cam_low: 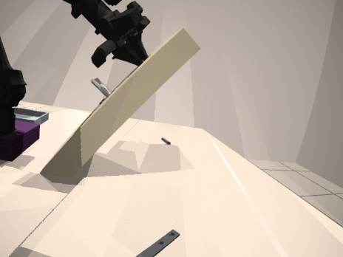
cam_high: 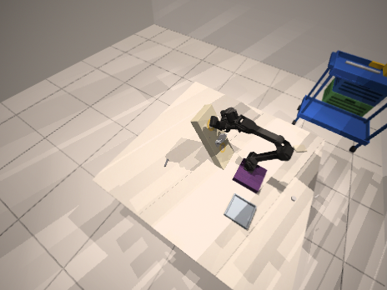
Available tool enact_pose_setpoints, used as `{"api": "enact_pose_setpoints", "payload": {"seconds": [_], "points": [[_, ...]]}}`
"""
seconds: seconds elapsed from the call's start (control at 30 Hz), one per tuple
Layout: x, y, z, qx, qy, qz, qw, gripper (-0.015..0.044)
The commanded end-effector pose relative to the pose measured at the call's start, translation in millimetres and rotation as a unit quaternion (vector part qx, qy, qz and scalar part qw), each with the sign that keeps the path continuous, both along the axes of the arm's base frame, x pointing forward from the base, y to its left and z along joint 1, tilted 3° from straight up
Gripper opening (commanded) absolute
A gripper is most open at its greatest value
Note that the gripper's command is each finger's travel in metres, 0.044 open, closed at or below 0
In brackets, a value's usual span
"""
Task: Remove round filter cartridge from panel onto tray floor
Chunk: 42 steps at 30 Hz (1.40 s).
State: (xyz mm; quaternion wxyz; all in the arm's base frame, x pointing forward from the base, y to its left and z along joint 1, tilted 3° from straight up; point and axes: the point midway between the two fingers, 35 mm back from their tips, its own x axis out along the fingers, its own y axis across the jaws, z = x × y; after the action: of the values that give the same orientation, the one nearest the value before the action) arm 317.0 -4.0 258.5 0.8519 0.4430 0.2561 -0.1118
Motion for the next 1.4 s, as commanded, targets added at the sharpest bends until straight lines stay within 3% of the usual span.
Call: {"api": "enact_pose_setpoints", "payload": {"seconds": [0.0, 0.47, 0.93, 1.37], "points": [[4.6, 0.3, -0.9, 0.063, 0.0, -0.039, 0.997, 0.0], [5.7, 0.3, -1.6, 0.265, 0.009, -0.166, 0.95, 0.0], [6.8, 0.4, -2.3, 0.451, 0.018, -0.284, 0.846, 0.0], [7.8, 0.5, -2.9, 0.407, 0.016, -0.256, 0.877, 0.0]]}}
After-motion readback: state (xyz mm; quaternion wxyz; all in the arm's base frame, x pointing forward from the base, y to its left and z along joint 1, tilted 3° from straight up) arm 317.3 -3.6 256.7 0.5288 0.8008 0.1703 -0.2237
